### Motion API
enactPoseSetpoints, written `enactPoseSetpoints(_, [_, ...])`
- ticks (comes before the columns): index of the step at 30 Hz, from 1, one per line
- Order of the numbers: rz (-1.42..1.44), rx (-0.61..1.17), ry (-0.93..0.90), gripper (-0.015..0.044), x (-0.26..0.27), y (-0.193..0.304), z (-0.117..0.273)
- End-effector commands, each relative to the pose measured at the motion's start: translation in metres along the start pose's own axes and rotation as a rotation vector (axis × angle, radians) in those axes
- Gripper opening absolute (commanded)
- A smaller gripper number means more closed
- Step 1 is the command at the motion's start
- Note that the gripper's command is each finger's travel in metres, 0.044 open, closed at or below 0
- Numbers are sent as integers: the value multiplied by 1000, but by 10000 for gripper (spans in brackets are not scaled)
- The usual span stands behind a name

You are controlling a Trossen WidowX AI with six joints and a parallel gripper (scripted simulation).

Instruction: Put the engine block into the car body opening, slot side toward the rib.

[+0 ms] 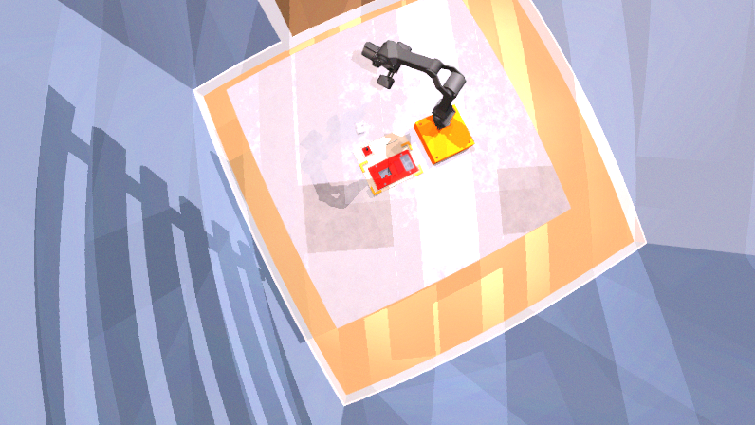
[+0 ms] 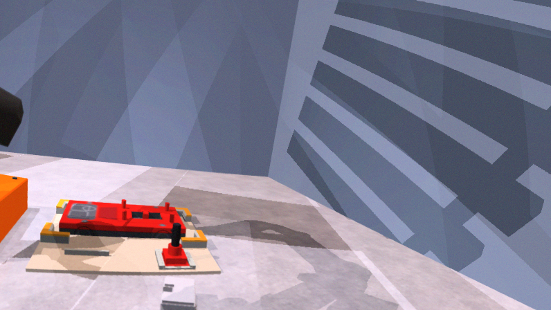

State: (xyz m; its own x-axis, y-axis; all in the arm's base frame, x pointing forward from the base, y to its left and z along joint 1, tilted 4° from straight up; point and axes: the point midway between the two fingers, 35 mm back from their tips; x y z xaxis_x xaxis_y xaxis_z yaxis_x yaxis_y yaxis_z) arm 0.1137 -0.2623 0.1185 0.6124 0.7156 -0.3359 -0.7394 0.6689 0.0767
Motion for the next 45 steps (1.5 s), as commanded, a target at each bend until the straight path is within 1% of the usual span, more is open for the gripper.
enactPoseSetpoints(1, [94,-47,-43,440,25,-20,11])
enactPoseSetpoints(13, [417,-203,-196,440,129,-69,52])
enactPoseSetpoints(23, [700,-275,-331,440,225,-76,91])
enactPoseSetpoints(26, [740,-282,-351,440,238,-74,97])
enactPoseSetpoints(29, [740,-282,-351,440,239,-75,94])
enactPoseSetpoints(30, [741,-282,-351,440,243,-77,86])
enactPoseSetpoints(33, [741,-282,-351,440,262,-83,44])
enactPoseSetpoints(34, [740,-282,-351,440,265,-83,36])
enactPoseSetpoints(41, [740,-282,-350,440,262,-85,32])
enactPoseSetpoints(45, [740,-282,-351,440,269,-87,18])
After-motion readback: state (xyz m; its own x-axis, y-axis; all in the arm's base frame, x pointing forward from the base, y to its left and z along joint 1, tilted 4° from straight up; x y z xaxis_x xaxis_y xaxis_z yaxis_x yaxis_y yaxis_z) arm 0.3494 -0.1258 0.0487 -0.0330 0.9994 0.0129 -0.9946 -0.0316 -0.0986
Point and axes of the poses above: the point midway between the two fingers, 35 mm back from their tips, its own z axis back along the fingers, its own x axis across the jaws, y = z × x, and after that the axes turned 13 degrees about z, right-handed
